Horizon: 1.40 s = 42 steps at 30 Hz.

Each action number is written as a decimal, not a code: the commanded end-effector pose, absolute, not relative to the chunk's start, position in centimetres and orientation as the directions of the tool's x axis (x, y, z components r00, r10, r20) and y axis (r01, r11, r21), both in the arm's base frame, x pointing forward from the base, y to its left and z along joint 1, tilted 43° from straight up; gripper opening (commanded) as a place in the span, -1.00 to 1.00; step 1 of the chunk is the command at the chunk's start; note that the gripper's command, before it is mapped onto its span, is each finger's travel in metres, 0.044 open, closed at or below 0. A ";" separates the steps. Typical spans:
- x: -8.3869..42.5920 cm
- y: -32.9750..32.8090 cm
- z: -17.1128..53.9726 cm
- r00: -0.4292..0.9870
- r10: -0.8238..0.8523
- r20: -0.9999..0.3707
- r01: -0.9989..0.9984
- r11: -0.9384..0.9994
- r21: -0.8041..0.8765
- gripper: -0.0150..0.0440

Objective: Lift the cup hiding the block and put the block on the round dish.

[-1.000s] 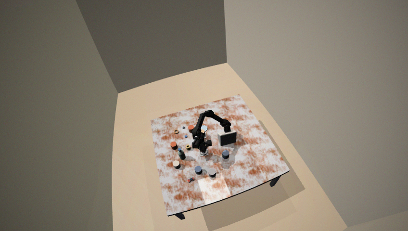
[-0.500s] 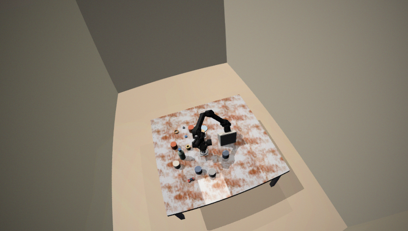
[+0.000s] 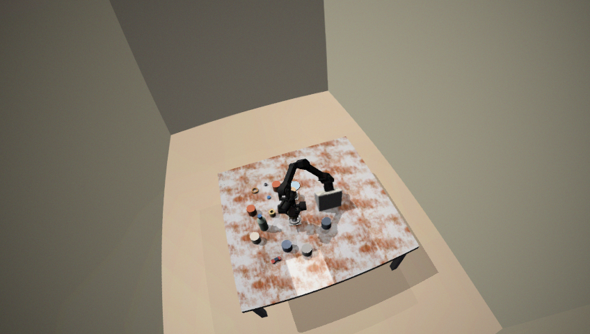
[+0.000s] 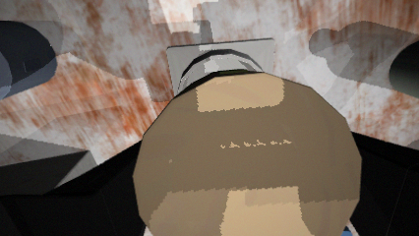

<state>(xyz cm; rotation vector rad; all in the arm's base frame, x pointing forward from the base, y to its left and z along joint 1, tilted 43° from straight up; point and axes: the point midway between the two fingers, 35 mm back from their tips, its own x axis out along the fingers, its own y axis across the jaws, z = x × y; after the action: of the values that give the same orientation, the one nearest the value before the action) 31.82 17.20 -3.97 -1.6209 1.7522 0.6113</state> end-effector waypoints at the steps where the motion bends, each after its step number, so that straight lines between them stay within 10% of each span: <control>1: 31.8 17.2 -4.0 -0.009 -0.677 -0.736 -0.988 0.120 -0.098 -0.49; 42: 26.5 19.0 -11.6 -0.006 -0.667 -0.745 -0.988 0.121 -0.100 -0.49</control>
<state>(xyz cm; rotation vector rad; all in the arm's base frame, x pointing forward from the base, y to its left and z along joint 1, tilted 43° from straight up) 28.57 18.74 -9.31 -1.6136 1.7348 0.6167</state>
